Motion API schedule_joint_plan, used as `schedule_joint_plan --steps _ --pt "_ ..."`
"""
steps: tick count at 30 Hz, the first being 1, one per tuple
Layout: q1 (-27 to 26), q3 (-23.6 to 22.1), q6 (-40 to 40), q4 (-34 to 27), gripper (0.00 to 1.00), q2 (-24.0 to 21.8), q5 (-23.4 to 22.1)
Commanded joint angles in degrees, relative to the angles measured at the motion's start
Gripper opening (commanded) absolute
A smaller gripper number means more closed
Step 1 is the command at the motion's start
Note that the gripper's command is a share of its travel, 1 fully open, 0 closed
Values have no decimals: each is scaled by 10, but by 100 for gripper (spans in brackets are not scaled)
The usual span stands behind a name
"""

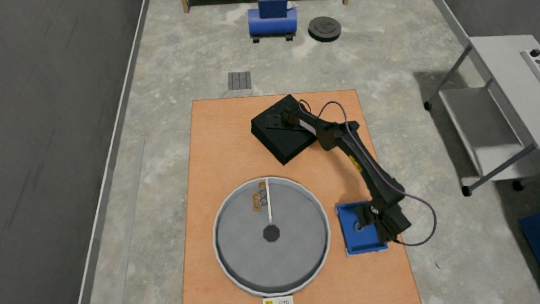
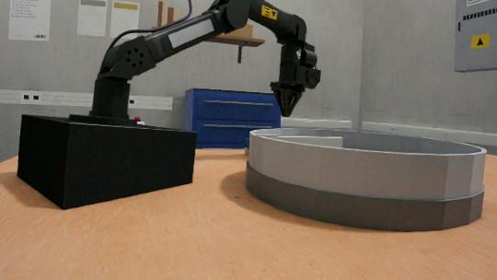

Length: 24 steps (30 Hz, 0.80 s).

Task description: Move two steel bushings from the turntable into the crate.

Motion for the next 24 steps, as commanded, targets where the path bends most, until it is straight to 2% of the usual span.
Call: schedule_joint_plan --steps 1,24 --pt "-9 22 -4 -2 14 -2 8" --pt "-9 34 -4 -13 14 5 8"
